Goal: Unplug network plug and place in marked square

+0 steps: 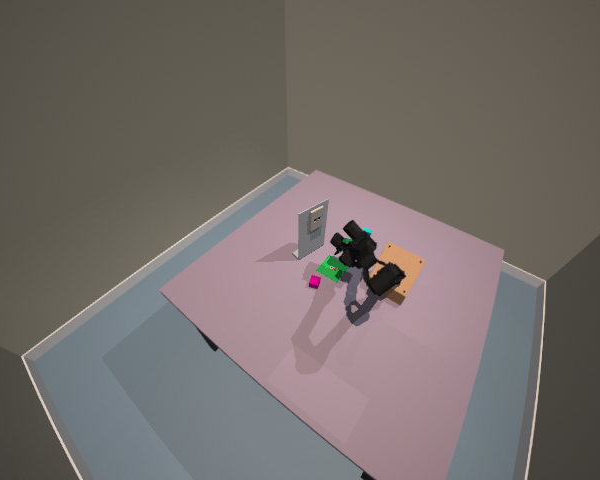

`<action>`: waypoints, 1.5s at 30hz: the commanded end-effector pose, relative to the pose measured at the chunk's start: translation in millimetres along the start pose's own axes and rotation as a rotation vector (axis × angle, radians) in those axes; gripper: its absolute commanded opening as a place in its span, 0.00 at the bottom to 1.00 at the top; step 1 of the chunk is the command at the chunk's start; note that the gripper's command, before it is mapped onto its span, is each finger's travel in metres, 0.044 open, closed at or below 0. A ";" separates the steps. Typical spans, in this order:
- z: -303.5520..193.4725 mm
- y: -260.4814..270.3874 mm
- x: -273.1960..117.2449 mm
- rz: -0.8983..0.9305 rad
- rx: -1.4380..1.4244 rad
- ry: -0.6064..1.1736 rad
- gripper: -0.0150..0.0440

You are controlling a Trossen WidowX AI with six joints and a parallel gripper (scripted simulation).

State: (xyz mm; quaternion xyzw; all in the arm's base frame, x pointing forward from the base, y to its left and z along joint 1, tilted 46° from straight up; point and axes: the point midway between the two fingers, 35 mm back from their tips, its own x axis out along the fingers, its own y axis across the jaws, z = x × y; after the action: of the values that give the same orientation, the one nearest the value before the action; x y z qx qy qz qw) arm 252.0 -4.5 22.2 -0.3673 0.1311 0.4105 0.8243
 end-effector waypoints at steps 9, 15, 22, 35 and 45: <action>1.6 -6.7 -11.2 -0.006 -0.007 -0.004 0.52; 2.5 -9.2 -16.6 -0.007 -0.006 -0.006 0.52; 3.9 -12.1 -23.0 -0.010 -0.005 -0.008 0.52; 7.6 -17.2 -35.6 -0.018 -0.003 -0.014 0.52; 3.0 -26.9 -46.1 -0.008 0.003 -0.004 0.52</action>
State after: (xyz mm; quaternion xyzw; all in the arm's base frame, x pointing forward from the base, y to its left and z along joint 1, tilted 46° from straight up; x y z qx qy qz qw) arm 243.0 -32.7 57.3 -0.3647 0.1275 0.4075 0.8275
